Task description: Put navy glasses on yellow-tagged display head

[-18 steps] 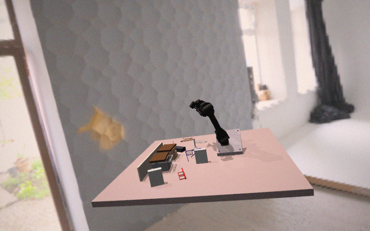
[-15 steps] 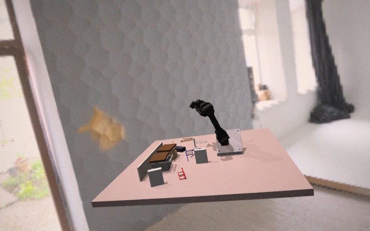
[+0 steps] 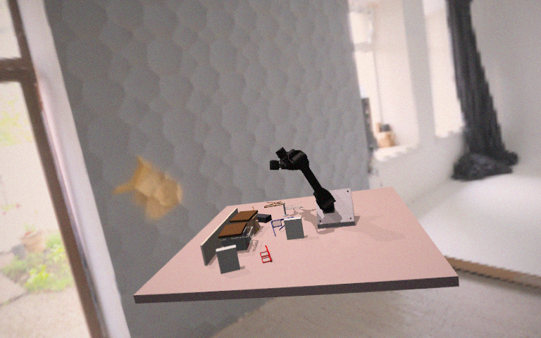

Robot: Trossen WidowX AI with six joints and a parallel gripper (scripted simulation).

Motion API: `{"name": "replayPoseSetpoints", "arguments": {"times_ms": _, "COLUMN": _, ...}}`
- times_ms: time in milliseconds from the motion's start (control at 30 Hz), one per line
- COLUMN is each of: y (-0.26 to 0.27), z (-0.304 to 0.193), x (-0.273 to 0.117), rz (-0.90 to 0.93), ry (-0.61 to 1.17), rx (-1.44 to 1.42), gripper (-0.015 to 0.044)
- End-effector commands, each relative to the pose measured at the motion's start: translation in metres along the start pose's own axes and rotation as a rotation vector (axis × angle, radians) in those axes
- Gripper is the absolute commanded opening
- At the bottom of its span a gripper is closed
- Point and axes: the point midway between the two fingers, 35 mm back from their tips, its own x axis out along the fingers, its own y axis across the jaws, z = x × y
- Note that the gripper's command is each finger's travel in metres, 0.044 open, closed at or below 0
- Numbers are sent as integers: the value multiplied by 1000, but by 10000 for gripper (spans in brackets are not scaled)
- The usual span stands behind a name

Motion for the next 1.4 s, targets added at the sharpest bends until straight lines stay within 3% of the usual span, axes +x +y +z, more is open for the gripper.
{"name": "replayPoseSetpoints", "arguments": {"times_ms": 0, "y": 24, "z": -54, "x": 27, "rz": 40, "ry": 268, "rx": -478, "gripper": 151}}
{"name": "replayPoseSetpoints", "arguments": {"times_ms": 200, "y": 49, "z": -114, "x": 36, "rz": 219, "ry": 556, "rx": -1006, "gripper": 0}}
{"name": "replayPoseSetpoints", "arguments": {"times_ms": 567, "y": 80, "z": -193, "x": 17, "rz": 735, "ry": 868, "rx": -1617, "gripper": 0}}
{"name": "replayPoseSetpoints", "arguments": {"times_ms": 900, "y": 107, "z": -249, "x": -21, "rz": 1373, "ry": 934, "rx": -1926, "gripper": 0}}
{"name": "replayPoseSetpoints", "arguments": {"times_ms": 1367, "y": 108, "z": -251, "x": -23, "rz": 1398, "ry": 932, "rx": -1933, "gripper": 0}}
